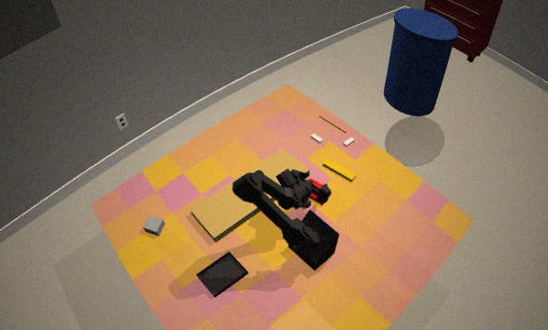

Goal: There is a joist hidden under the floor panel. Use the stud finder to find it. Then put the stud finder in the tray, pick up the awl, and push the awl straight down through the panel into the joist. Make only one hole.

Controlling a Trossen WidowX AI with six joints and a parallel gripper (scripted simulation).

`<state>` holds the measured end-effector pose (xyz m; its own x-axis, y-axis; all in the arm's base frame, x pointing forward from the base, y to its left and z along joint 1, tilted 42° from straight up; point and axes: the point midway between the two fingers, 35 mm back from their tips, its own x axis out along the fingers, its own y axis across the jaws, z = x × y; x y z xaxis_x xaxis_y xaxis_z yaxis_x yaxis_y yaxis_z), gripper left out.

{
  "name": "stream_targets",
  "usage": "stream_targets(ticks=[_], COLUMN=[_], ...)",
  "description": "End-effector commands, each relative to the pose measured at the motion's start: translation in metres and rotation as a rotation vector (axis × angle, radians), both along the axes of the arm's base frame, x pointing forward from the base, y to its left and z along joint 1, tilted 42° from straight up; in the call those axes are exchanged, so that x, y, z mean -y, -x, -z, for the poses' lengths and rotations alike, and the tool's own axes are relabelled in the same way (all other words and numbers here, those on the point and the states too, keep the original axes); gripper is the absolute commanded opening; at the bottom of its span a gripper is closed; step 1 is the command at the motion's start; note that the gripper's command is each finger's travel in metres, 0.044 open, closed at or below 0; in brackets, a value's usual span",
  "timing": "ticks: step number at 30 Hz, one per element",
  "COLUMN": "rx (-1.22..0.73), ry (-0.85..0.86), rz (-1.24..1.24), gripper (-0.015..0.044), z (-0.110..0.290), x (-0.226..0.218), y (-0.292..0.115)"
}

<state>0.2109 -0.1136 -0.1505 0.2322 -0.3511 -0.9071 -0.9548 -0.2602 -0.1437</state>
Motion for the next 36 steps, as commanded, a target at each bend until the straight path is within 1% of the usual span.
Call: stream_targets(ticks=[1,9,12,18,20,21,23,25,27,31,36], rx=[-0.01,-0.009,-0.007,0.0,0.001,0.008,0.007,0.005,-0.001,-0.038,-0.15], ry=[-0.001,-0.001,-0.001,0.003,0.004,0.012,-0.013,-0.089,-0.215,-0.518,-0.856], rz=[0.002,0.002,0.002,0.0,0.0,0.011,0.033,0.102,0.224,0.552,1.007], gripper=[0.044,0.044,0.044,0.044,0.044,0.044,0.044,0.044,0.044,0.044,0.044], z=[-0.003,-0.01,-0.022,-0.057,-0.058,-0.051,-0.048,-0.041,-0.03,-0.011,0.001], x=[-0.003,-0.001,0.011,0.045,0.046,0.04,0.04,0.041,0.041,0.039,0.038], y=[0.004,0.004,0.0,-0.005,-0.005,-0.006,-0.006,-0.007,-0.008,-0.009,-0.002])
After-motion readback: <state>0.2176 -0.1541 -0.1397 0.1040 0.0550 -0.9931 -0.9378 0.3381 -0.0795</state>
